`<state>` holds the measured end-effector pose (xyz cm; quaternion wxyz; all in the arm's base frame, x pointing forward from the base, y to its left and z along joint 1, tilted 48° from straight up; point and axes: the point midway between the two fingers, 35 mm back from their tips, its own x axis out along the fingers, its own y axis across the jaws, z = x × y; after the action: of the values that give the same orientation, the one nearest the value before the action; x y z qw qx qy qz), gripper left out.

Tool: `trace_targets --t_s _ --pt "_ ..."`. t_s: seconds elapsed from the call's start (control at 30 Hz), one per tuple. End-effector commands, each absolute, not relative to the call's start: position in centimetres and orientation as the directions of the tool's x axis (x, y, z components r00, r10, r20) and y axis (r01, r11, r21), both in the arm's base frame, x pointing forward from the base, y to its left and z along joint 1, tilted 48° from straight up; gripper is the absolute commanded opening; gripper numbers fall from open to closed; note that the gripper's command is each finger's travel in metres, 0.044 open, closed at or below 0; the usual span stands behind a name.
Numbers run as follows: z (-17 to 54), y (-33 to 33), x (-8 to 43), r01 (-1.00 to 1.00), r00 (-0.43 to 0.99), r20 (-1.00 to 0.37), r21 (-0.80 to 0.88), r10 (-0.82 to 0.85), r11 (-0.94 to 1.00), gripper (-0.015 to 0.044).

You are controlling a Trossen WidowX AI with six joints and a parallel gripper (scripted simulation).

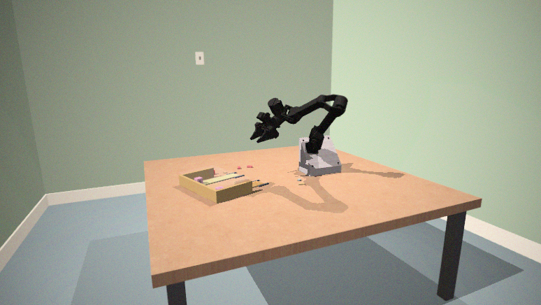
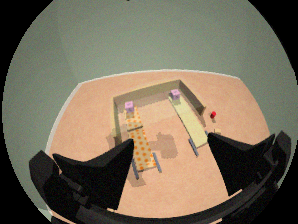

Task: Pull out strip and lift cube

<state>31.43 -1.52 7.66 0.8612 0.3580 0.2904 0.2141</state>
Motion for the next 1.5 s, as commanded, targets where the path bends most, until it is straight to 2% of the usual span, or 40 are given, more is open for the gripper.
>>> trace_targets --t_s 0.0,0.07,0.27,0.57,0.87,1.13,1.47 --pt "7.7 -1.5 31.4 -0.161 0.739 -0.344 0.744 0.579 0.648 0.04" --pt "7.7 -1.5 31.4 -0.161 0.739 -0.344 0.744 0.579 0.648 0.04" --pt "6.2 -2.2 34.8 -0.161 0.667 -0.431 0.713 0.608 0.682 0.0243" --pt "1.9 -2.3 40.1 -0.218 0.464 -0.58 0.658 0.67 0.721 0.0006" --pt "-3.0 -0.9 42.9 -0.333 0.196 -0.667 0.644 0.719 0.689 0.0" --pt "-7.2 1.2 43.1 -0.44 -0.068 -0.673 0.683 0.737 0.583 0.0" --pt "-7.6 1.4 43.0 -0.448 -0.091 -0.67 0.688 0.737 0.571 0.0"
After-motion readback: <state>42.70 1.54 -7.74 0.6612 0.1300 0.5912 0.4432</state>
